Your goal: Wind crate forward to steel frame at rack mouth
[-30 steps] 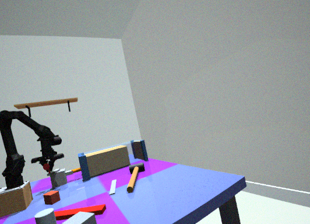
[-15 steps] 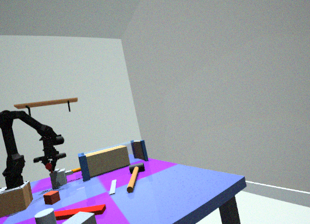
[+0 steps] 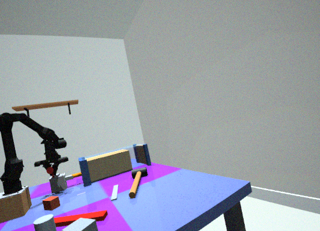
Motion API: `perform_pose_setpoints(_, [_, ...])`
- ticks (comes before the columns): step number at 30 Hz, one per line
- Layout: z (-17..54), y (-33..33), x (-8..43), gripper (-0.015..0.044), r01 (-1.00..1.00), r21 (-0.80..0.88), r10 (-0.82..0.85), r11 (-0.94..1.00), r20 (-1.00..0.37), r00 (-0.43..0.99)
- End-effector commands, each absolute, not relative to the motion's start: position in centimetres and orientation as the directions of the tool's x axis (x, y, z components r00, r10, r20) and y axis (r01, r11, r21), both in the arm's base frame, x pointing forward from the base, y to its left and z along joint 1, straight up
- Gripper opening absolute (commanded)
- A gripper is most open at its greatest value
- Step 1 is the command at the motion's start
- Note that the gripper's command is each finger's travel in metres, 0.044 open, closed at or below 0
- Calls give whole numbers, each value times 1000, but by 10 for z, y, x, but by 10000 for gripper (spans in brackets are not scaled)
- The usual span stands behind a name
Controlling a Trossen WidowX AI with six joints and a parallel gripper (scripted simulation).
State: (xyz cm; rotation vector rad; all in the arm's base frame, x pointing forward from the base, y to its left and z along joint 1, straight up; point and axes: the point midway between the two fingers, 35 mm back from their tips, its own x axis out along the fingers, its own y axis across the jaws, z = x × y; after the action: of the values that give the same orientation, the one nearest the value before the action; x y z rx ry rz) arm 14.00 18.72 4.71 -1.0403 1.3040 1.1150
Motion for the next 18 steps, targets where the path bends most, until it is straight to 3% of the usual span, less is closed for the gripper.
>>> perform_pose_setpoints(1, [50,188,159,0,-981,-6,22,196,-1000,11])
perform_pose_setpoints(18, [51,195,175,0,-981,-7,23,196,-1000,12])
